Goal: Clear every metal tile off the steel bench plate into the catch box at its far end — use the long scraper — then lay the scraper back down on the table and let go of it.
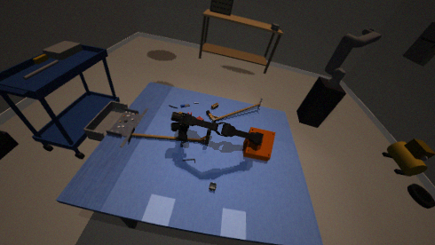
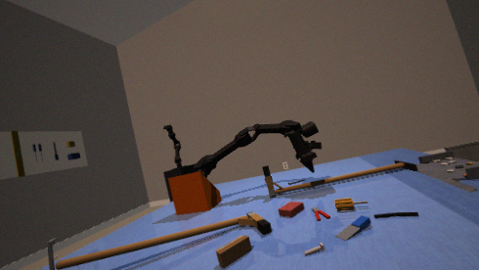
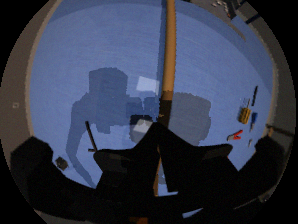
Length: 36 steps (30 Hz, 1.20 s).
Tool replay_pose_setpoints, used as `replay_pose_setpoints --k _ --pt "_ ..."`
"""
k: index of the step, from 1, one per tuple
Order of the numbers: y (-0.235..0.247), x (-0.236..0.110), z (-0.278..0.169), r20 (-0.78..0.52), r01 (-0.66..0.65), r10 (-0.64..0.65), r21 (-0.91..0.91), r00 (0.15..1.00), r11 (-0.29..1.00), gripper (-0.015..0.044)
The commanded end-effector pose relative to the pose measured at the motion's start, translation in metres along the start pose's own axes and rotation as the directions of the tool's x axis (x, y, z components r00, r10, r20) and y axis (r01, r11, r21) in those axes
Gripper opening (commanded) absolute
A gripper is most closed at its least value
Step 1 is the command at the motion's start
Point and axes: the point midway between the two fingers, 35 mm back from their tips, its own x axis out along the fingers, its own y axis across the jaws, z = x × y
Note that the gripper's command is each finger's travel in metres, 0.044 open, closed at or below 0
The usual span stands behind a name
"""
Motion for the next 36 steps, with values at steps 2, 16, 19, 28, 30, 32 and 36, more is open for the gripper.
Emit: replay_pose_setpoints --k 2,16,19,28,30,32,36 --pt "-0.001 -0.003 0.001 0.007 0.000 0.000 0.003 1.000 1.000 0.0052" --pt "-0.014 -0.065 0.010 0.142 0.005 -0.013 0.053 0.990 0.999 0.0420" --pt "-0.016 -0.078 0.011 0.170 0.006 -0.017 0.063 0.985 0.998 0.0440" --pt "-0.023 -0.118 0.010 0.254 0.007 -0.030 0.091 0.967 0.996 0.0440" --pt "-0.024 -0.126 0.009 0.272 0.007 -0.033 0.097 0.962 0.995 0.0440" --pt "-0.025 -0.135 0.008 0.290 0.007 -0.037 0.103 0.956 0.995 0.0440" --pt "-0.027 -0.152 0.005 0.325 0.007 -0.044 0.115 0.945 0.993 0.0440"
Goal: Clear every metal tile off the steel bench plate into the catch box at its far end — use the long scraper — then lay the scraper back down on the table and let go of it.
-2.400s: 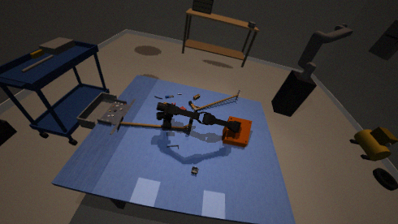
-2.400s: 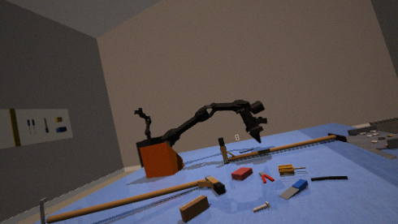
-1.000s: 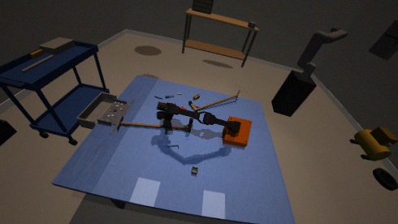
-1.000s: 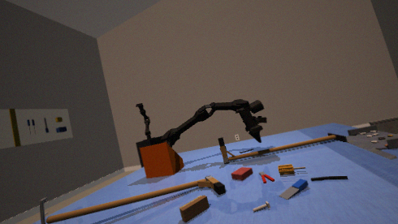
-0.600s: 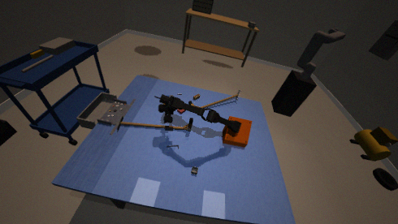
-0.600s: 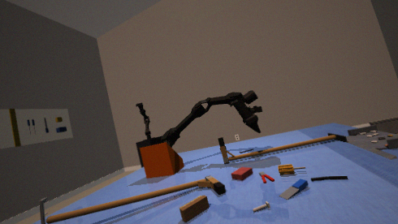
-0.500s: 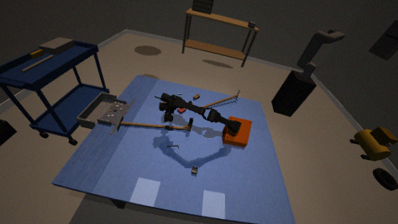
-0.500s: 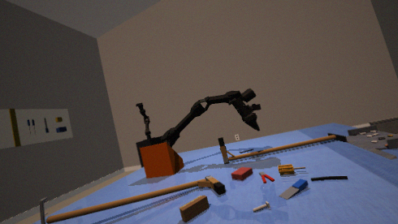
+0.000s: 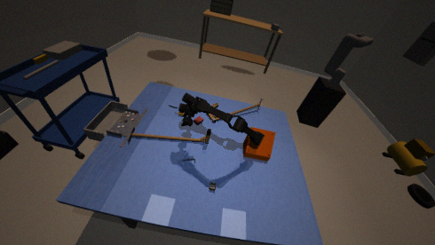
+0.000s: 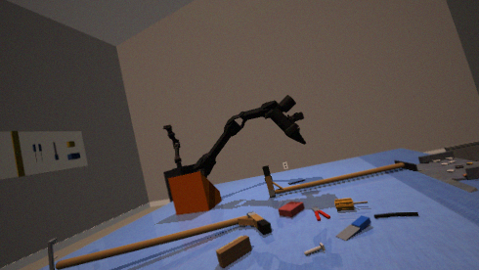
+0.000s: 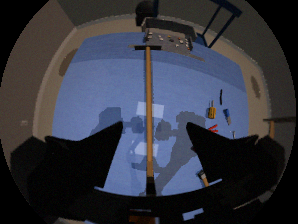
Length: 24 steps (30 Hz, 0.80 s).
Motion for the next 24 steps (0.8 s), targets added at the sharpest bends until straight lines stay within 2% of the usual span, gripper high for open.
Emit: replay_pose_setpoints --k 1,24 --pt "-0.003 -0.018 0.002 0.040 0.000 -0.001 0.017 0.999 1.000 0.0440" --pt "-0.013 -0.112 0.000 0.246 0.015 -0.032 0.070 0.969 0.997 0.0440"
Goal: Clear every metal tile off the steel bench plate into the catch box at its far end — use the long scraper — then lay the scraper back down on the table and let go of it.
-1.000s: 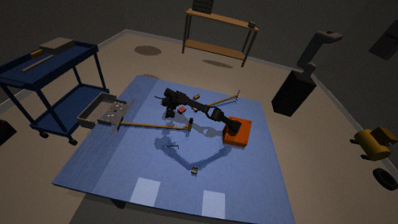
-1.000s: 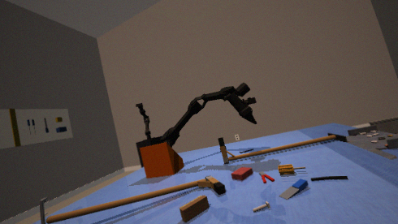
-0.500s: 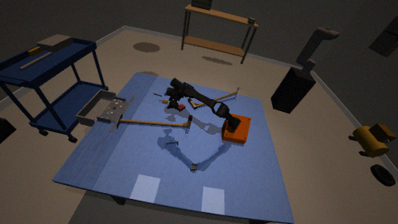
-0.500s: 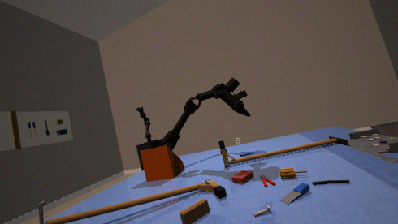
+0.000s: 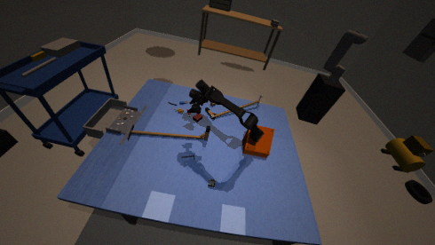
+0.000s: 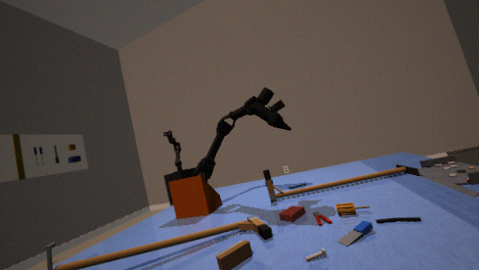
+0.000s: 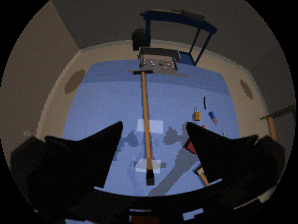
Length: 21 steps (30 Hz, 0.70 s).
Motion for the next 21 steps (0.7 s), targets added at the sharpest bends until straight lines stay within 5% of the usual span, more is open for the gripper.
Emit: replay_pose_setpoints --k 1,21 --pt "-0.002 -0.017 0.001 0.038 0.001 -0.002 0.013 0.999 1.000 0.0440" --pt "-0.006 -0.091 -0.006 0.208 0.021 -0.029 0.042 0.978 0.999 0.0440"
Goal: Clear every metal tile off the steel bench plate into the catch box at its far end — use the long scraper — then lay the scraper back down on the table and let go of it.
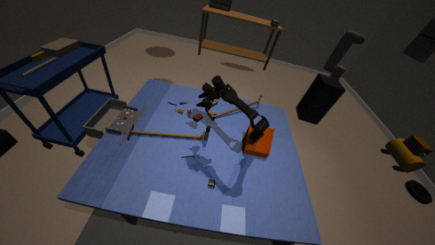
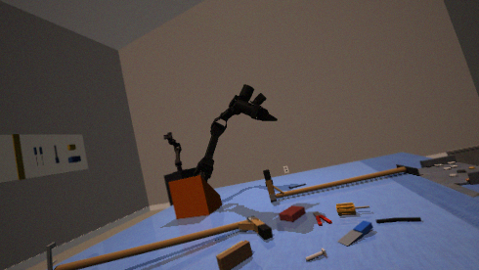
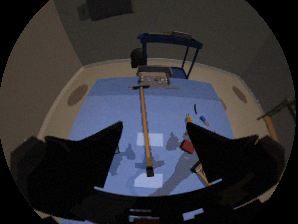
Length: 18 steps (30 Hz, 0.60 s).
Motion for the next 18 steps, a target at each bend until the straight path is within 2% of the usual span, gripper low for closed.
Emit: replay_pose_setpoints --k 1,18 --pt "-0.001 -0.016 -0.001 0.035 0.002 -0.002 0.009 0.999 1.000 0.0440" --pt "-0.001 -0.072 -0.011 0.173 0.024 -0.027 0.021 0.985 0.999 0.0440"
